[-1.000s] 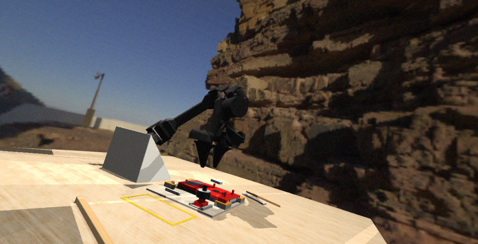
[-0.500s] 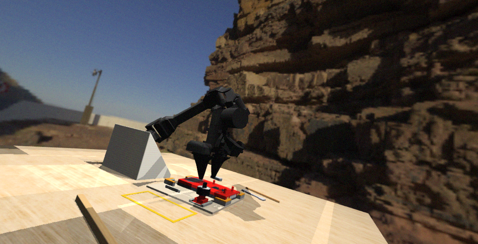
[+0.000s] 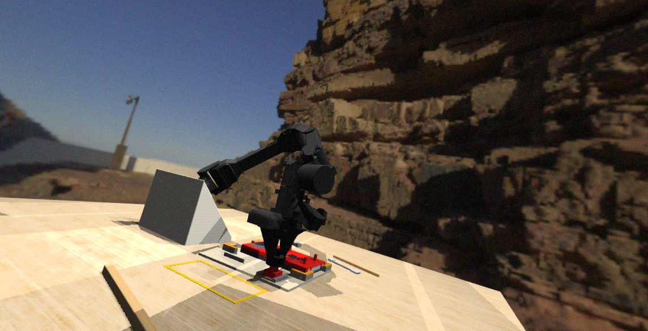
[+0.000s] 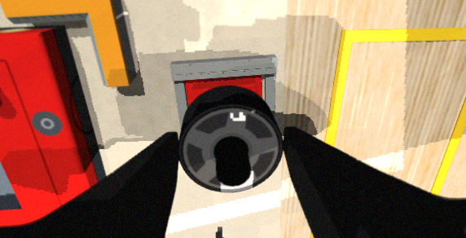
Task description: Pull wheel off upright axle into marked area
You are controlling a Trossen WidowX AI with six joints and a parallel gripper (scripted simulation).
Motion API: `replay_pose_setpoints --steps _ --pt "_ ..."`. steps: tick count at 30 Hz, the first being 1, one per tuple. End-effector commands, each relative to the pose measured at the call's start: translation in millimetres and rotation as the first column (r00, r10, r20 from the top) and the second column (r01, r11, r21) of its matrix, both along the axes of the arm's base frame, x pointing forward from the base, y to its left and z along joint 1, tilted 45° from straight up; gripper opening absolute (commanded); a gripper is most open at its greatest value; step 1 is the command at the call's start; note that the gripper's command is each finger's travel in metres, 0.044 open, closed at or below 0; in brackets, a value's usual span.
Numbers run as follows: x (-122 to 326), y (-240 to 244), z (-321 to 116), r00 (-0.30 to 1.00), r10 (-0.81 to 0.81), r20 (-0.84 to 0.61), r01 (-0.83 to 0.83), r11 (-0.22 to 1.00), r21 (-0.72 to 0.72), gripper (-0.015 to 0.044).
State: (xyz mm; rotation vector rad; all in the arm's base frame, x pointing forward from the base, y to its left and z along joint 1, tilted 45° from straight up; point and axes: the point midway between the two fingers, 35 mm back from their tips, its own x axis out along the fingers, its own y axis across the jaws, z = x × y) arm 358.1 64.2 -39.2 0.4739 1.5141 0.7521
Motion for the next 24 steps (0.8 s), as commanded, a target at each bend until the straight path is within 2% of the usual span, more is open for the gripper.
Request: replay_pose_setpoints --steps 1,5,10,11,24 --pt "-0.4 0.5 0.3 1.0 0.003 -0.001 -0.003 1.0 0.0 0.0168" --pt "-0.4 0.5 0.3 1.0 0.003 -0.001 -0.003 1.0 0.0 0.0142" --pt "-0.3 -0.1 0.8 1.0 0.003 -0.001 -0.003 1.0 0.0 0.001" --pt "-0.2 -0.3 1.0 1.0 0.003 -0.001 -0.003 1.0 0.0 0.0" --pt "0.4 -3.3 3.9 1.0 0.002 -0.001 -0.002 1.0 0.0 0.0"
